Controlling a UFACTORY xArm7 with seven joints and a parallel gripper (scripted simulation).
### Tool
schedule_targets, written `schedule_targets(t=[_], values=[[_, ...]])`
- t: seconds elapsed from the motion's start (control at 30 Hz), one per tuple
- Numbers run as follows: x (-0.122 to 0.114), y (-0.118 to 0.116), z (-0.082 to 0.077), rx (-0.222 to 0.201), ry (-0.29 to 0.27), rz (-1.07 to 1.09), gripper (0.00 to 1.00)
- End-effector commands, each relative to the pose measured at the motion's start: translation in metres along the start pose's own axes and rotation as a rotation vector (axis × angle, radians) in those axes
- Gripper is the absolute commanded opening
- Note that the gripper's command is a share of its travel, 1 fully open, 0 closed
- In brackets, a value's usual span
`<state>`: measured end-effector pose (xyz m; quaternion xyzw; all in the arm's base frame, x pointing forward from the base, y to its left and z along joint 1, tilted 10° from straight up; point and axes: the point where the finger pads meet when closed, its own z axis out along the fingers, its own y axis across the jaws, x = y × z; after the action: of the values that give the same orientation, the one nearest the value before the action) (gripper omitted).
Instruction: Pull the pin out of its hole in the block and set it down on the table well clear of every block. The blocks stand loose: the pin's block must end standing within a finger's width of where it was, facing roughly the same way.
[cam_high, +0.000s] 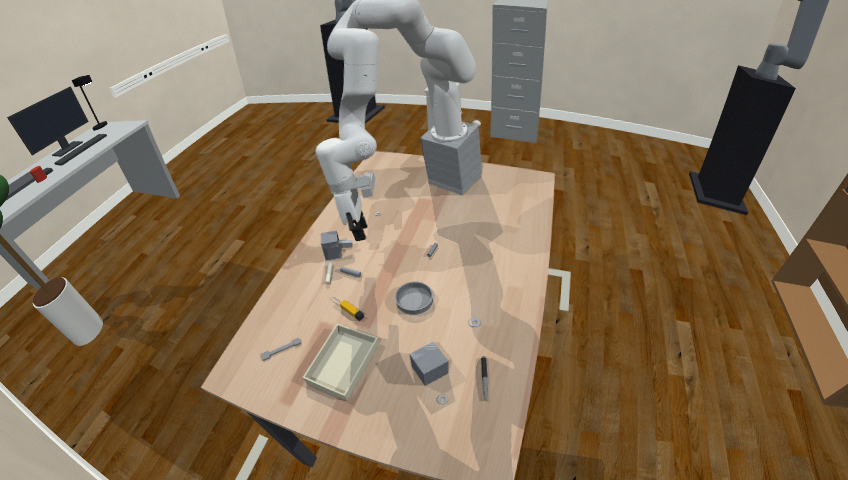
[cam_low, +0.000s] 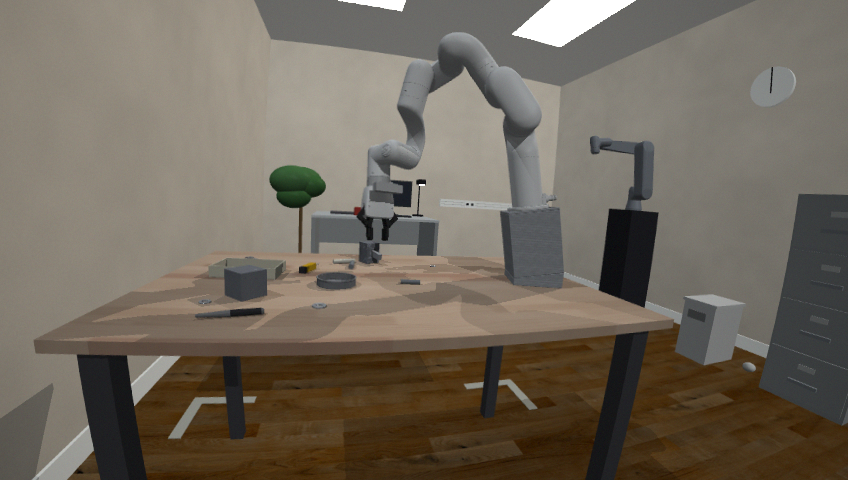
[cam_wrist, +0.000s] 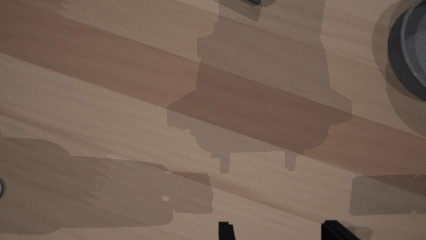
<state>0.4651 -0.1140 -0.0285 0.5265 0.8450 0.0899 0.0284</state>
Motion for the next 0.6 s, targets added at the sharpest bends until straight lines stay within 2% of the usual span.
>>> schedule_targets(t=[0.0,0.57], values=[[-0.0007,0.0004,0.0004,0.0,-0.001,0.0,0.52],[-0.0004,-0.0019,0.0045,0.007,0.002,0.002,0.52]])
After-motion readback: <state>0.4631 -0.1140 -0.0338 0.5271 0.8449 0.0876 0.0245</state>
